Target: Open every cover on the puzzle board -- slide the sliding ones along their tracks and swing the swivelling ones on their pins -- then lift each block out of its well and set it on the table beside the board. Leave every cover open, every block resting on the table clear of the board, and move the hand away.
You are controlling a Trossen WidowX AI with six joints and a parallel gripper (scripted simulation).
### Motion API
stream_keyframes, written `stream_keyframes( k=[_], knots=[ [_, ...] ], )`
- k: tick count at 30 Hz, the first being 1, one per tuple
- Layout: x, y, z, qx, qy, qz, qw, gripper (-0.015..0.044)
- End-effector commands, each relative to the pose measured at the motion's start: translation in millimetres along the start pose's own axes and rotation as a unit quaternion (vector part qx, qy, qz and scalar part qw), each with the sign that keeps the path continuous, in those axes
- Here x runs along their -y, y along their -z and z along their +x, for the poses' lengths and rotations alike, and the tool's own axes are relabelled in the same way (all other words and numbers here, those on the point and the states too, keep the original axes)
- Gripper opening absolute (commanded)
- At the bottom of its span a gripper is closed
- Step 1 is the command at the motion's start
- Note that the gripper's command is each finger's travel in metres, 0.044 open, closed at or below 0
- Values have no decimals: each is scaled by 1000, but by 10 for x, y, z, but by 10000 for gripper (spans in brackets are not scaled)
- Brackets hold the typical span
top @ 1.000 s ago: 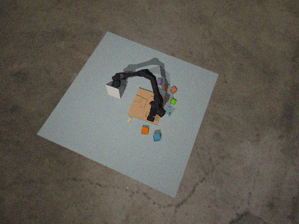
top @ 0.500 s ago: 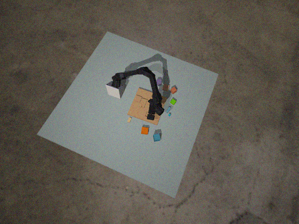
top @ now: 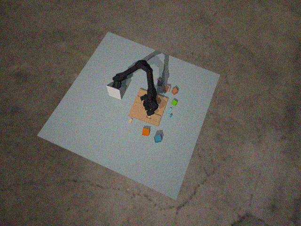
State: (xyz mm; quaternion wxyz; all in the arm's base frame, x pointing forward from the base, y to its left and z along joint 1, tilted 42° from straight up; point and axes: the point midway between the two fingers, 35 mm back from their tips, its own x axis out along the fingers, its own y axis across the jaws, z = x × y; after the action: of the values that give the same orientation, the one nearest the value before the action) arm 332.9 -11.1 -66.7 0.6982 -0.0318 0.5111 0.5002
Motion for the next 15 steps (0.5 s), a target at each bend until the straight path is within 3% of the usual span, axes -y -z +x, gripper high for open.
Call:
stream_keyframes(
  k=[1,15],
  knots=[
    [-220,130,-7,-2,-1,-91,996,0],
    [-914,509,28,-3,-4,-358,934,0]
  ],
)
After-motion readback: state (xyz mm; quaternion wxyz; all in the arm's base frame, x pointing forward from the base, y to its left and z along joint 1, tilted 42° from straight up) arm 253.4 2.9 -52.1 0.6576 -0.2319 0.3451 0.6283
